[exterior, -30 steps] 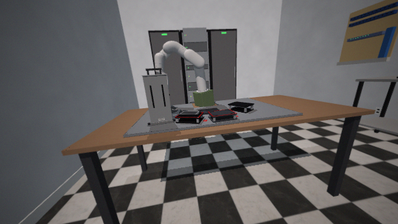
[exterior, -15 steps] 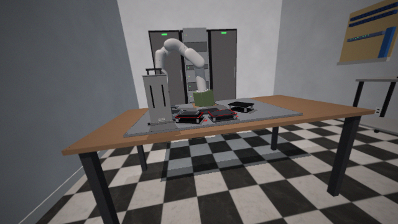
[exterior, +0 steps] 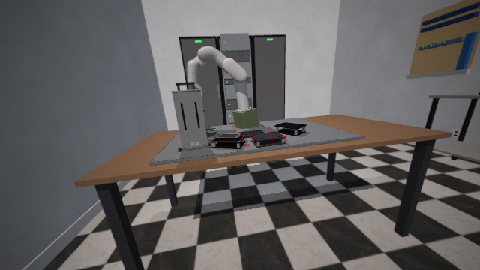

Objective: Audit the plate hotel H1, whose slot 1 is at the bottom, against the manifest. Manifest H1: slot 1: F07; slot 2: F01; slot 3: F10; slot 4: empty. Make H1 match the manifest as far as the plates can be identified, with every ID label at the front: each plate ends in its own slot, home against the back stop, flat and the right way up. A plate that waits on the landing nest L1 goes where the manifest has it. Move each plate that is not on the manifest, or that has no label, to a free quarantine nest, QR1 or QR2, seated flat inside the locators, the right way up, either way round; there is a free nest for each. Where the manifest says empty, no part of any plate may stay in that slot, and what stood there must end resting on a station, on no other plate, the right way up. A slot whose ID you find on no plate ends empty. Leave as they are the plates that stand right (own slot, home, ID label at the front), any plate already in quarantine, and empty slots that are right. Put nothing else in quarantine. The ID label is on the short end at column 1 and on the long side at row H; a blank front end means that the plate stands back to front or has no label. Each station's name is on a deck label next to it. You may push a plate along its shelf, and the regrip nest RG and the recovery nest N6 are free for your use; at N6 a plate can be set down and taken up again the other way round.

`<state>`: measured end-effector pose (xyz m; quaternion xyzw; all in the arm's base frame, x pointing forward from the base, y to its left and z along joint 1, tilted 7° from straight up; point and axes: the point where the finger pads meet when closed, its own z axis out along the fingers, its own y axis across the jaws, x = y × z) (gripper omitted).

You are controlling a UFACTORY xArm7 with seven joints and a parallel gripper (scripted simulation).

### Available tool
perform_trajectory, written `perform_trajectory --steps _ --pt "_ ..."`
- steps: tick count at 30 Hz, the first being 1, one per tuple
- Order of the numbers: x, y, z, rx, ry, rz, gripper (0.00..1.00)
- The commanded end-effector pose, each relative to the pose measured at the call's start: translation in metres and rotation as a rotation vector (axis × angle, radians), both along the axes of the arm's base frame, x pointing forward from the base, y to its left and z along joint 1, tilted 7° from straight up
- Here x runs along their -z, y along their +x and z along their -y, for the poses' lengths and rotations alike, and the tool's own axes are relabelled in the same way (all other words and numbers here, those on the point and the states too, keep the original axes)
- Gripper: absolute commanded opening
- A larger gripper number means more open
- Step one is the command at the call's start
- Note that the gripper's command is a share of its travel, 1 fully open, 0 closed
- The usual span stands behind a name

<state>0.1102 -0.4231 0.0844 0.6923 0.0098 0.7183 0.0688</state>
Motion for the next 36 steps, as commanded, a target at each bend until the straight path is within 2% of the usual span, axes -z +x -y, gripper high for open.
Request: perform_trajectory --steps 1,36 --pt "-0.001 0.001 0.001 0.0 -0.003 0.0 1.0" --pt "-0.003 0.053 0.005 0.0 -0.003 0.0 1.0"
